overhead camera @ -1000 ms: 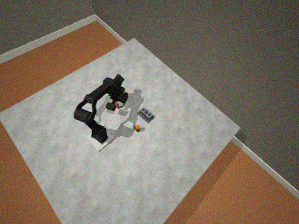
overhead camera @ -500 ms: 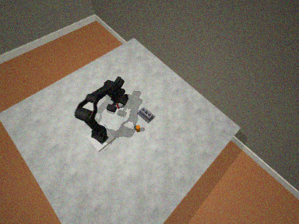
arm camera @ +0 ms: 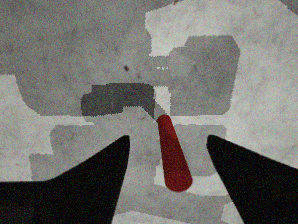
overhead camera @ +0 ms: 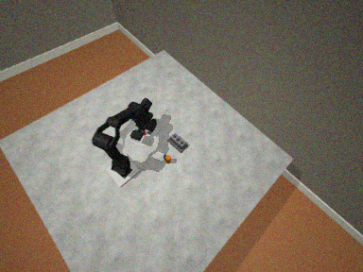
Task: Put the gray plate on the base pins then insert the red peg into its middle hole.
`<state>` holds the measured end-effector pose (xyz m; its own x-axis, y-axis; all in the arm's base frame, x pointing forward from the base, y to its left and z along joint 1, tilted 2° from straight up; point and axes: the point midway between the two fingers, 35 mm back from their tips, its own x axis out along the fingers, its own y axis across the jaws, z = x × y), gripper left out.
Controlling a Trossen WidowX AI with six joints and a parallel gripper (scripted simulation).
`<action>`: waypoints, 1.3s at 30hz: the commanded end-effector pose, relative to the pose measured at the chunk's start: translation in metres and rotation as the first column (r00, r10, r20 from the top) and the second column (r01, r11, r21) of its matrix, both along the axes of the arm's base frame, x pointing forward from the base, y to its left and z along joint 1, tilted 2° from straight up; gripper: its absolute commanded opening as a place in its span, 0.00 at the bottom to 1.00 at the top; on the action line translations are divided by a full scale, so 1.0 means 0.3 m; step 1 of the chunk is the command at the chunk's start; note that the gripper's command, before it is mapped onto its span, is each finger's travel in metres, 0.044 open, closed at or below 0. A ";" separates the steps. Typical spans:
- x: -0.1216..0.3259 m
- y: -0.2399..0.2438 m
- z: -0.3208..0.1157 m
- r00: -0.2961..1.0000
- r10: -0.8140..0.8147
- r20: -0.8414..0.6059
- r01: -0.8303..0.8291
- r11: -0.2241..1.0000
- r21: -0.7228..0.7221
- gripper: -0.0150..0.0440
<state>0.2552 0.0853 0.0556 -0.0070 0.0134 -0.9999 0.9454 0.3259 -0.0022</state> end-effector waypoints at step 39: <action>0.021 0.006 0.210 1.000 -0.005 -0.004 0.005 1.000 0.004 0.25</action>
